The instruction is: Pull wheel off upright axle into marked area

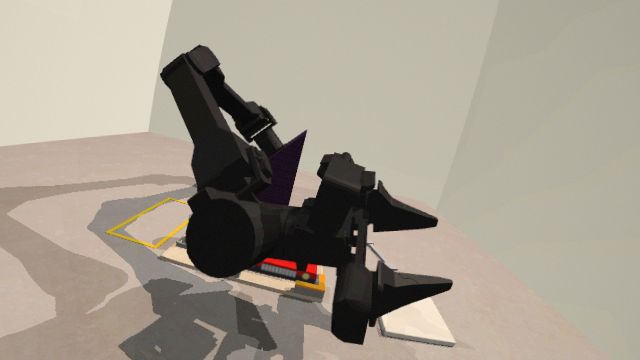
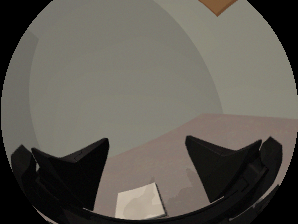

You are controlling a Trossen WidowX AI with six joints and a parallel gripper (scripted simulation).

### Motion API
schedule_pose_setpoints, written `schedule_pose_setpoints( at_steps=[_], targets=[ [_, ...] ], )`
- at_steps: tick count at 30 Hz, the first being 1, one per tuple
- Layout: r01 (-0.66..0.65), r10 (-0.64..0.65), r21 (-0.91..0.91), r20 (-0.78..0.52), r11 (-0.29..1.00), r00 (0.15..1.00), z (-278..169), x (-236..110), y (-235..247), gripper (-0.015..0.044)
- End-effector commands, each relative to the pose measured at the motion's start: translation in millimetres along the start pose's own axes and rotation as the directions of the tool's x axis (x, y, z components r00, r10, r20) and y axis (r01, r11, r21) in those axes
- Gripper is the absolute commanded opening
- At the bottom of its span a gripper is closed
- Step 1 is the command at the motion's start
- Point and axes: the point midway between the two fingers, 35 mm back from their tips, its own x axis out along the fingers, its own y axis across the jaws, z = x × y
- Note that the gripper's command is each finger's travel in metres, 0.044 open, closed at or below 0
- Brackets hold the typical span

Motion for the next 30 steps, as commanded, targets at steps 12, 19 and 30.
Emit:
schedule_pose_setpoints(
  at_steps=[12, 19, 30],
  targets=[
    [0.379, -0.116, 0.635, -0.416, 0.673, 0.902, -13, -30, 13, 0.03],
    [0.683, -0.168, 0.701, -0.662, 0.206, 0.731, -20, -68, 30, 0.03],
    [0.78, -0.229, 0.485, -0.874, -0.396, 0.428, -18, -131, 55, 0.03]
  ],
)
